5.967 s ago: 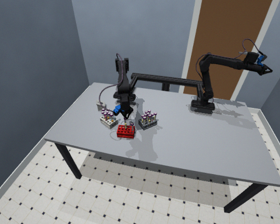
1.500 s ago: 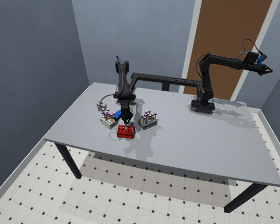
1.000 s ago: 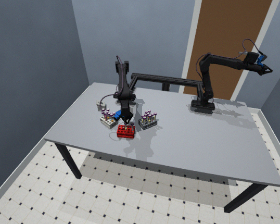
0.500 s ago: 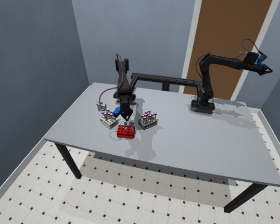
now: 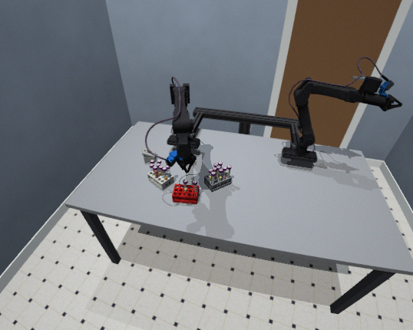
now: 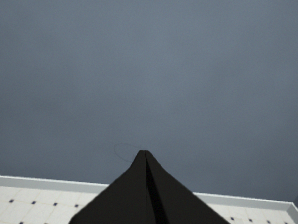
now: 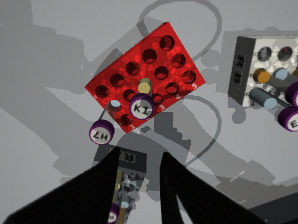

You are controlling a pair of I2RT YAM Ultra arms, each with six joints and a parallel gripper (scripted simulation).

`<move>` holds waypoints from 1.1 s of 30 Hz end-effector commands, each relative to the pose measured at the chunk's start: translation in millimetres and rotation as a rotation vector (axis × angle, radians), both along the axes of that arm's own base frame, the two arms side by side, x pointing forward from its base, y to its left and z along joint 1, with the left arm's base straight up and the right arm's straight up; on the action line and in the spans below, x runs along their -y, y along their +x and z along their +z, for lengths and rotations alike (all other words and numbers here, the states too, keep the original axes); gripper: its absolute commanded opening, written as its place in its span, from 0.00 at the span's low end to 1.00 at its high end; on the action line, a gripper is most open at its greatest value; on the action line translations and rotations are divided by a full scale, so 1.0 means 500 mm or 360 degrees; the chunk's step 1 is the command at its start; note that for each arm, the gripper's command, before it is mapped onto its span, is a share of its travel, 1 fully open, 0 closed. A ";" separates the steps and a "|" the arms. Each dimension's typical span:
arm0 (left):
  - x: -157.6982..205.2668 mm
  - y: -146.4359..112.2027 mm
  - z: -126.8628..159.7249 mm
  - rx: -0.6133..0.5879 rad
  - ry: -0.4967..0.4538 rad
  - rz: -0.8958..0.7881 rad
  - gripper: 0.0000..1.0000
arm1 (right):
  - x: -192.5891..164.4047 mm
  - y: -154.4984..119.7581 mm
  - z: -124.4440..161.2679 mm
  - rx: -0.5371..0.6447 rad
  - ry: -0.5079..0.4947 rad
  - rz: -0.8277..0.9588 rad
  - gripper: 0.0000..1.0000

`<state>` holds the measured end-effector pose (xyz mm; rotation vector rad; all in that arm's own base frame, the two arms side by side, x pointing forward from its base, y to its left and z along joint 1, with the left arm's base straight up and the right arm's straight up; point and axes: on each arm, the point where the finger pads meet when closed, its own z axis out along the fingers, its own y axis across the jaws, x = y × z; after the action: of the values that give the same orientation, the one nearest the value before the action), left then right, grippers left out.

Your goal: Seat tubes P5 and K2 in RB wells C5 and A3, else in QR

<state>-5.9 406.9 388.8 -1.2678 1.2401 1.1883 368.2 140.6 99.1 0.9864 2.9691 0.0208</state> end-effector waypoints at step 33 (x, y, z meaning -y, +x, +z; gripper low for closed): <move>0.018 -0.003 0.054 -0.0011 0.0094 -0.0001 0.00 | 0.040 -0.164 0.006 0.0007 -0.0029 0.1391 0.30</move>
<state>-5.9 406.9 388.8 -1.2678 1.2401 1.1883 281.8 119.2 100.3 -0.1930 3.1478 -0.0044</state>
